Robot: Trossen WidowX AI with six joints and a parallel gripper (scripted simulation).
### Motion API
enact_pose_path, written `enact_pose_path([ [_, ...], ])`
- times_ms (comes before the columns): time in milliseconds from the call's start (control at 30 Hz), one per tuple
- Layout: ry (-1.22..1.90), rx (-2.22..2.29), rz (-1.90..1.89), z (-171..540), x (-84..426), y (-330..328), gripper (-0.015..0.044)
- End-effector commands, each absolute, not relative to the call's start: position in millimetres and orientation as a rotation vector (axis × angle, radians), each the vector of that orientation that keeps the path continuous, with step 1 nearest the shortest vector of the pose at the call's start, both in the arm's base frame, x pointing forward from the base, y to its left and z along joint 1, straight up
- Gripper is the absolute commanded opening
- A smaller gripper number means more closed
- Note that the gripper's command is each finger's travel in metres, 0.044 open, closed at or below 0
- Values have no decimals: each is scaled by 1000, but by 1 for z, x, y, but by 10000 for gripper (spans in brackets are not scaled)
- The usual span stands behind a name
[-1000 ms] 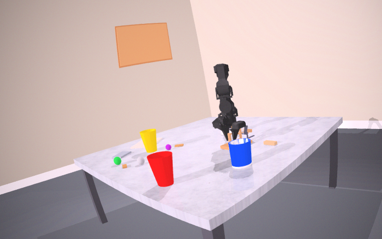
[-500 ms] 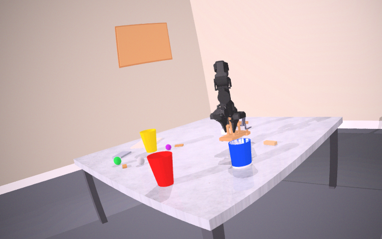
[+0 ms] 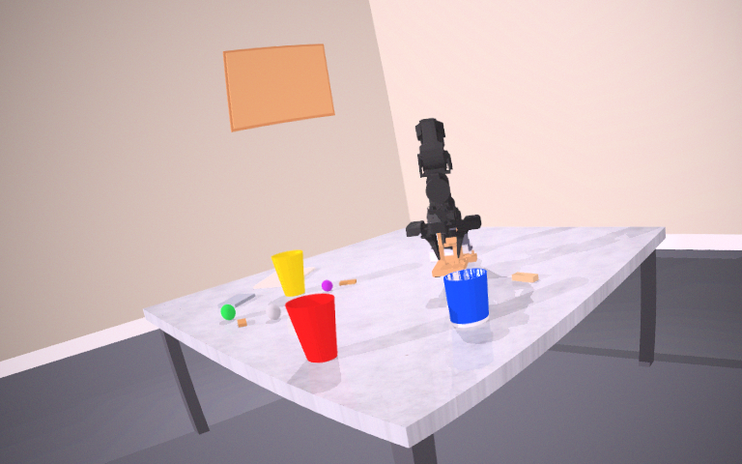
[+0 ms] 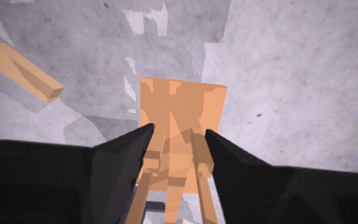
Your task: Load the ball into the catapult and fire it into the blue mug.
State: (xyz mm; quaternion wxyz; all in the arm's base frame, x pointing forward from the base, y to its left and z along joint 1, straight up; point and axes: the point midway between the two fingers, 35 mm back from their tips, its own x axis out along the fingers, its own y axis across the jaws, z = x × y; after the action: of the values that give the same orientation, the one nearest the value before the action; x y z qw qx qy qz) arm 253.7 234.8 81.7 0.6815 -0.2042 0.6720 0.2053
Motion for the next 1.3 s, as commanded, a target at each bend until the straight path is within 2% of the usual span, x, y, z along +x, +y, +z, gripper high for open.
enact_pose_path([
  [0, 1461, -565, 585, 88, 253, 246, 0],
  [1267, 1450, -605, 626, 45, 249, 255, 0],
])
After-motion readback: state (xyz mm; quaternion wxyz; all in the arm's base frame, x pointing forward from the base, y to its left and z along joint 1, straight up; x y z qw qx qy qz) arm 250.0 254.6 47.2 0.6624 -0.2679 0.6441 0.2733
